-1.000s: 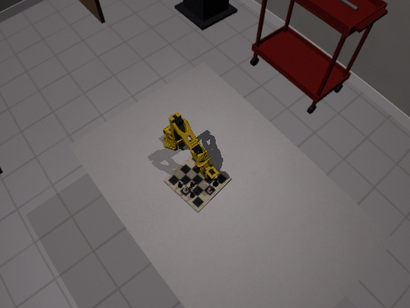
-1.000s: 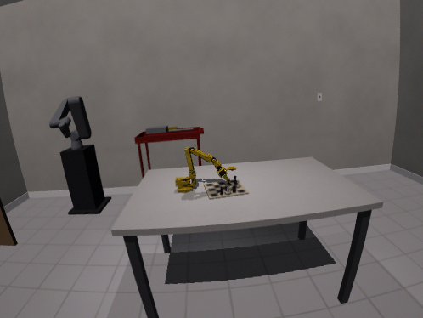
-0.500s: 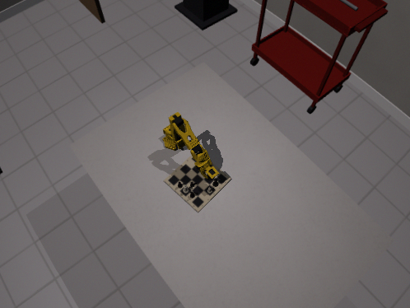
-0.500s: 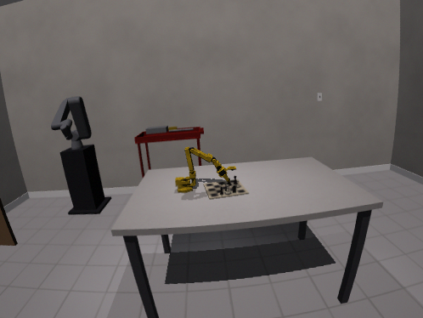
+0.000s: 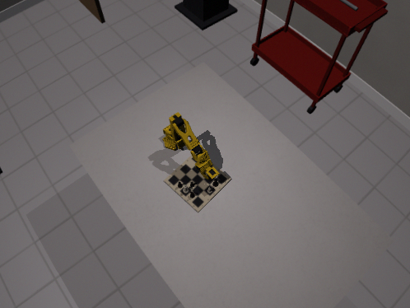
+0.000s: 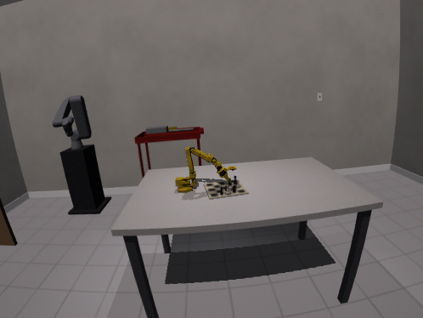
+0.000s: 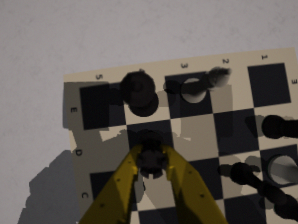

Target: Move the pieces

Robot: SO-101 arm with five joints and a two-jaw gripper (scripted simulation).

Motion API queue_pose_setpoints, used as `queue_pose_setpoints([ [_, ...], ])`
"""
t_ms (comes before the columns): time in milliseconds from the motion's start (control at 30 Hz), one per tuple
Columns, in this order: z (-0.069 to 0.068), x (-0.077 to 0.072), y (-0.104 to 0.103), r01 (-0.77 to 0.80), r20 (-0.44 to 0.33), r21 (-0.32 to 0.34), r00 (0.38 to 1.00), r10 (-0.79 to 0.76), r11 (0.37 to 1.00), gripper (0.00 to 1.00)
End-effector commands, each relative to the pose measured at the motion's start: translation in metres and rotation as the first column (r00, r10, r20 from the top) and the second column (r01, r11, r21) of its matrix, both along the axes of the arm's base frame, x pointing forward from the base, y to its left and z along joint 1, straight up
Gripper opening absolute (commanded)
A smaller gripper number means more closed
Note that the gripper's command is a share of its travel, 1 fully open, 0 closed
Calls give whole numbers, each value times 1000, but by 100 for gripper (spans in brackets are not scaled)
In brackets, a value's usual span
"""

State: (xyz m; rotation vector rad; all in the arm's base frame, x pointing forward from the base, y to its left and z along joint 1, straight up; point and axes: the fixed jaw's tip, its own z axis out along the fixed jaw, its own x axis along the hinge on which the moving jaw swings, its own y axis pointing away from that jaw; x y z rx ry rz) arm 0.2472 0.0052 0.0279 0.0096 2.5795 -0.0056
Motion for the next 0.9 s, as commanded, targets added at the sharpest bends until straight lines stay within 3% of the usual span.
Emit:
queue_pose_setpoints([
  [0, -5, -2, 3, -17, -13, -2, 1000, 17, 1000, 0],
  [867, -12, -6, 3, -17, -14, -2, 1000, 17, 1000, 0],
])
